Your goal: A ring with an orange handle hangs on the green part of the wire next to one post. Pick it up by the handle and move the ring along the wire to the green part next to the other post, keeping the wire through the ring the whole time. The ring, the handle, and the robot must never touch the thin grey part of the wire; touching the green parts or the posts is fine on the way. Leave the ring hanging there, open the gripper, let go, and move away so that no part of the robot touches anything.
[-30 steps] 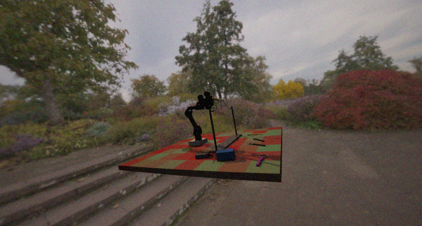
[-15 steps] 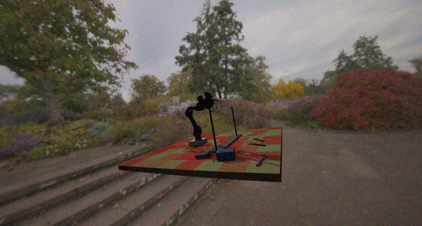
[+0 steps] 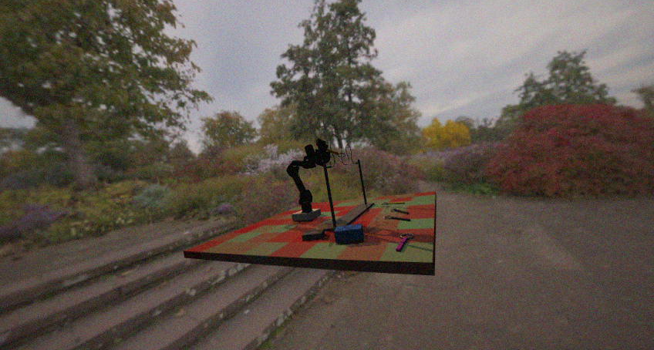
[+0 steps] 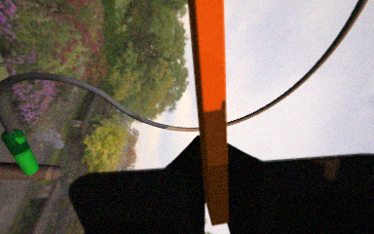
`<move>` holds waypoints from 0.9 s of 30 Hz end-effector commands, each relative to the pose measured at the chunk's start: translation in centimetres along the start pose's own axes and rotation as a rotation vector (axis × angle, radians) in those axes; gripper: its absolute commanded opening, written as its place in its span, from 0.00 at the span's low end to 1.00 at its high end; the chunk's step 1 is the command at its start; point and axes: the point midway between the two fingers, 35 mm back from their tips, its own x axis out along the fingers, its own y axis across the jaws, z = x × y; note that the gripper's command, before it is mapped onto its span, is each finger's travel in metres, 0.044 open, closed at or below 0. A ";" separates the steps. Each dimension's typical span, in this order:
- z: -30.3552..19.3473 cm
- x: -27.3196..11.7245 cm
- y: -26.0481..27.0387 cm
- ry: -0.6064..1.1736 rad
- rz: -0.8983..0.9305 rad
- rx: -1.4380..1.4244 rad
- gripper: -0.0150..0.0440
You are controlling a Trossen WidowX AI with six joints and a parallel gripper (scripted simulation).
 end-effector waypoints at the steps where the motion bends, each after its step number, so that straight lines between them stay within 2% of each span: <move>1: 0.1 -0.1 0.9 -0.001 0.015 0.031 0.00; 27: 2.1 -2.3 8.8 0.060 0.280 0.485 0.00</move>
